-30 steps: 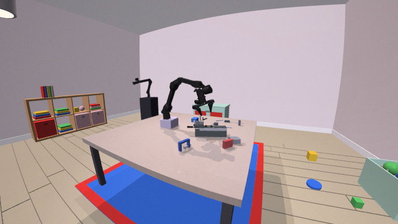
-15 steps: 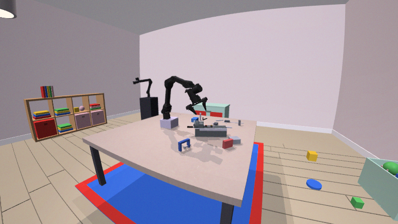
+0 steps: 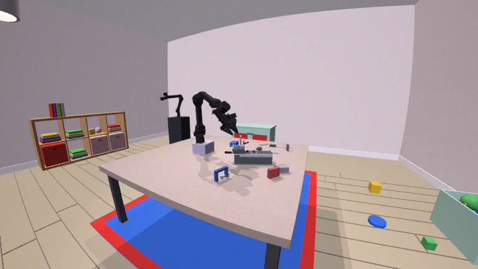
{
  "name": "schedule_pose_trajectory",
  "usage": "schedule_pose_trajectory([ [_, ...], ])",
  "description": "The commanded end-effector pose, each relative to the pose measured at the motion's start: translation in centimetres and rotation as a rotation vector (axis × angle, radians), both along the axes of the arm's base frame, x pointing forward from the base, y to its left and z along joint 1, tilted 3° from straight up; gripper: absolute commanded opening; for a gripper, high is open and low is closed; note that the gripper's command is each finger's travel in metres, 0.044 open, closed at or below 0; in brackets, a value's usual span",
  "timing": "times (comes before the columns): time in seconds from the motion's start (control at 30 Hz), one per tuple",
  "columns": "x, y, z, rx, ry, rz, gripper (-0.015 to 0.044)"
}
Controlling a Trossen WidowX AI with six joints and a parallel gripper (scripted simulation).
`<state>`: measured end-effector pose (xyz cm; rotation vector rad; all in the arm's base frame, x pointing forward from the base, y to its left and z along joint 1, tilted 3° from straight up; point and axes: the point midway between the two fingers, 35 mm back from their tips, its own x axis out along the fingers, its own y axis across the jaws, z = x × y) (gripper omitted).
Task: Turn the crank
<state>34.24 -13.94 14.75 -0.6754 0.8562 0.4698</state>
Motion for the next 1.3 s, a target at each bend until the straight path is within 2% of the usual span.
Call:
schedule_pose_trajectory([
  [0.0,-1.2,0.2,-0.5,0.105,-0.009,-0.122,0.0440],
  [0.23,-3.5,0.5,-0.8,0.329,-0.047,-0.382,0.0440],
  [0.47,-3.5,0.4,-1.1,0.331,-0.048,-0.384,0.0440],
  [1.03,-4.0,0.0,-9.8,0.374,-0.053,-0.431,0.0440],
  [1.27,-4.2,0.0,-10.8,0.378,-0.054,-0.435,0.0440],
])
